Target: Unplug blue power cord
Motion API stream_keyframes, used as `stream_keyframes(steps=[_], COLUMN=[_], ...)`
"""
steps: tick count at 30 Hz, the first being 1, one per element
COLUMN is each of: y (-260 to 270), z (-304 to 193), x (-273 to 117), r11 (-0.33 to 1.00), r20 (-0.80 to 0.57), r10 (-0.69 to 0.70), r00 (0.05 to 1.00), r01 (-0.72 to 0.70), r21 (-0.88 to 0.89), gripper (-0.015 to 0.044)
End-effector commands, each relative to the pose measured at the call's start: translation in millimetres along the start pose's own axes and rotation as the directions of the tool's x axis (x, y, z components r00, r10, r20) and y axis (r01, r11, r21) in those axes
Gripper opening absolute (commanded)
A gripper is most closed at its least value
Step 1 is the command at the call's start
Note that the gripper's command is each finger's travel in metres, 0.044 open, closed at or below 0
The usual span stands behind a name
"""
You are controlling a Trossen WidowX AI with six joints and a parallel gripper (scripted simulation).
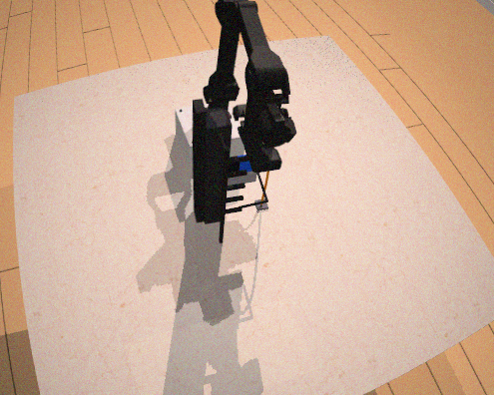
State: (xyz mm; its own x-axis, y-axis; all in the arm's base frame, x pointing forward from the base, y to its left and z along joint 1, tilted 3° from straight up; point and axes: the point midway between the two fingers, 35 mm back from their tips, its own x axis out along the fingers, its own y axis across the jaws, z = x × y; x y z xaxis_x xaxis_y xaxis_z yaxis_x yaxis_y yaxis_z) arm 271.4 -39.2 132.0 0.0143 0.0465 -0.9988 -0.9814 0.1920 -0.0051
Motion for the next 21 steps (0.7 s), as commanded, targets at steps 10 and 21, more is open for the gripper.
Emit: stream_keyframes(steps=[10, 21], y=[-2, -2], z=[18, 36], x=[0, -1], r11=[1.0, 1.0], r20=[0.002, 0.005], r10=[-0.002, -0.001], r00=[1.0, 1.0], r01=[0.002, 0.001], r21=[0.0, 0.0], gripper=[0.0, 0.0])
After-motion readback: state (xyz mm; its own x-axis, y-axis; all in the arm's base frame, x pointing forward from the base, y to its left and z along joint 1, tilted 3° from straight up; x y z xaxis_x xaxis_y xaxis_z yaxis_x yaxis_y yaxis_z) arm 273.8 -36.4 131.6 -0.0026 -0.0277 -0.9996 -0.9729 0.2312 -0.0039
